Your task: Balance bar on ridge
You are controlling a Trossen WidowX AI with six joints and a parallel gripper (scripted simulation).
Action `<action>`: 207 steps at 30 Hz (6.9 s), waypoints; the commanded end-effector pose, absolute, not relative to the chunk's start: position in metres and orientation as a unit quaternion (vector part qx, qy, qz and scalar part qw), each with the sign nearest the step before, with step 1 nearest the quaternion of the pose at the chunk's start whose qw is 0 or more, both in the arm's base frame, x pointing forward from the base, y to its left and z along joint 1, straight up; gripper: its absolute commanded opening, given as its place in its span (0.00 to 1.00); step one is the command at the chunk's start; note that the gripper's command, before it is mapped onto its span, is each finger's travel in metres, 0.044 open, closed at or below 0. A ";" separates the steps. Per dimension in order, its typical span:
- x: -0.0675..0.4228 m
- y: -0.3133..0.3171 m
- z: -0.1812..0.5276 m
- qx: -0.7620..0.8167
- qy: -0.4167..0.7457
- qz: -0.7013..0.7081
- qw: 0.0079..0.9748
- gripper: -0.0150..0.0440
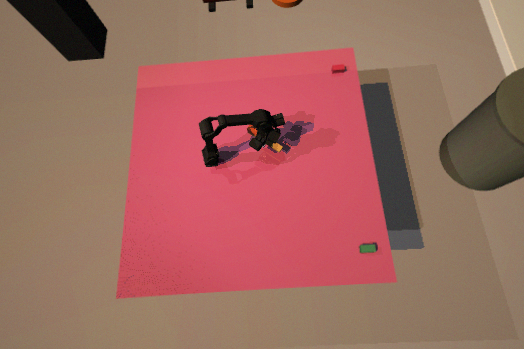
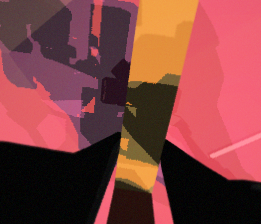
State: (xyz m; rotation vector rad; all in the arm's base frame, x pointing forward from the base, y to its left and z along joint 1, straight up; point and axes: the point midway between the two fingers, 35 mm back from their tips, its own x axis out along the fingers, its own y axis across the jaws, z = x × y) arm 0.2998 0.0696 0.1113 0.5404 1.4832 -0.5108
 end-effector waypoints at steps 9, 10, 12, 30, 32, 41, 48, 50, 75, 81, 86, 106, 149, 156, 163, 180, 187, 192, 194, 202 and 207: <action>0.300 0.069 0.112 0.240 0.659 -0.229 0.675 0.25; 0.300 0.069 0.112 0.240 0.659 -0.229 0.675 0.25; 0.300 0.069 0.112 0.240 0.659 -0.229 0.675 0.25; 0.300 0.069 0.112 0.240 0.659 -0.229 0.675 0.25; 0.301 0.069 0.112 0.240 0.659 -0.229 0.675 0.25; 0.301 0.069 0.113 0.240 0.659 -0.229 0.675 0.25; 0.301 0.069 0.113 0.240 0.659 -0.229 0.675 0.25; 0.301 0.069 0.113 0.240 0.659 -0.229 0.675 0.25; 0.301 0.069 0.114 0.240 0.659 -0.229 0.675 0.25; 0.301 0.069 0.114 0.240 0.659 -0.229 0.675 0.25; 0.301 0.069 0.113 0.240 0.659 -0.229 0.675 0.25; 0.300 0.069 0.114 0.240 0.659 -0.229 0.675 0.25; 0.300 0.070 0.113 0.240 0.660 -0.228 0.675 0.25; 0.300 0.070 0.113 0.240 0.660 -0.228 0.675 0.25; 0.300 0.070 0.113 0.240 0.660 -0.228 0.675 0.25; 0.300 0.070 0.113 0.240 0.660 -0.228 0.675 0.43; 0.300 0.070 0.113 0.240 0.660 -0.228 0.675 0.54; 0.300 0.070 0.113 0.240 0.660 -0.228 0.675 0.54; 0.300 0.070 0.113 0.240 0.660 -0.228 0.675 0.54; 0.300 0.070 0.113 0.240 0.660 -0.228 0.675 0.54; 0.300 0.070 0.113 0.240 0.660 -0.228 0.675 0.54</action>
